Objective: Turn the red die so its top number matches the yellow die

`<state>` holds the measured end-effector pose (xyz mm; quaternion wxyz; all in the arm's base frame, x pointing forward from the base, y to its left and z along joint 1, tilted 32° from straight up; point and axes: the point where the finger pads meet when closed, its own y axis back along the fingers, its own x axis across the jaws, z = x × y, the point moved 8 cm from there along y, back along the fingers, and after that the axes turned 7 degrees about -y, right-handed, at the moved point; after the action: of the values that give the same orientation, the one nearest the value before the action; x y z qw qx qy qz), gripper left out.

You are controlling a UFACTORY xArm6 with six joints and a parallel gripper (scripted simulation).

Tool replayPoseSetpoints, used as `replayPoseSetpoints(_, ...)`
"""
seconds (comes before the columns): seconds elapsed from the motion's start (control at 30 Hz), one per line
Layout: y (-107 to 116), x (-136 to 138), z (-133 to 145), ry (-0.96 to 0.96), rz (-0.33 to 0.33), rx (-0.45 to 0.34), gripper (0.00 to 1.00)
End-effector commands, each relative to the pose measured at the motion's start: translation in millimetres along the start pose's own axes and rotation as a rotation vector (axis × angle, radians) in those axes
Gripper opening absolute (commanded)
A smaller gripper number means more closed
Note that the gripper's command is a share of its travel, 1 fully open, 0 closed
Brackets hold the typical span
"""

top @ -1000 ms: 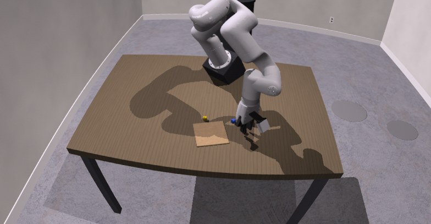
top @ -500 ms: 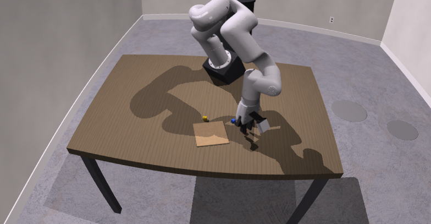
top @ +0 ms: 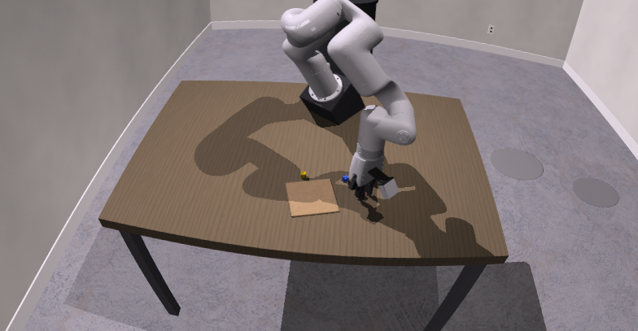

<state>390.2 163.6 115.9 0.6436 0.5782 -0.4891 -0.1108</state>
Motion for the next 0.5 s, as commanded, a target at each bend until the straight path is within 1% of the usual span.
replayPoseSetpoints(0.0,-3.3,0.1,-1.0,-0.001,0.0,0.003,0.31)
replayPoseSetpoints(0.47,-7.3,0.1,-1.0,-0.001,0.0,0.003,0.31)
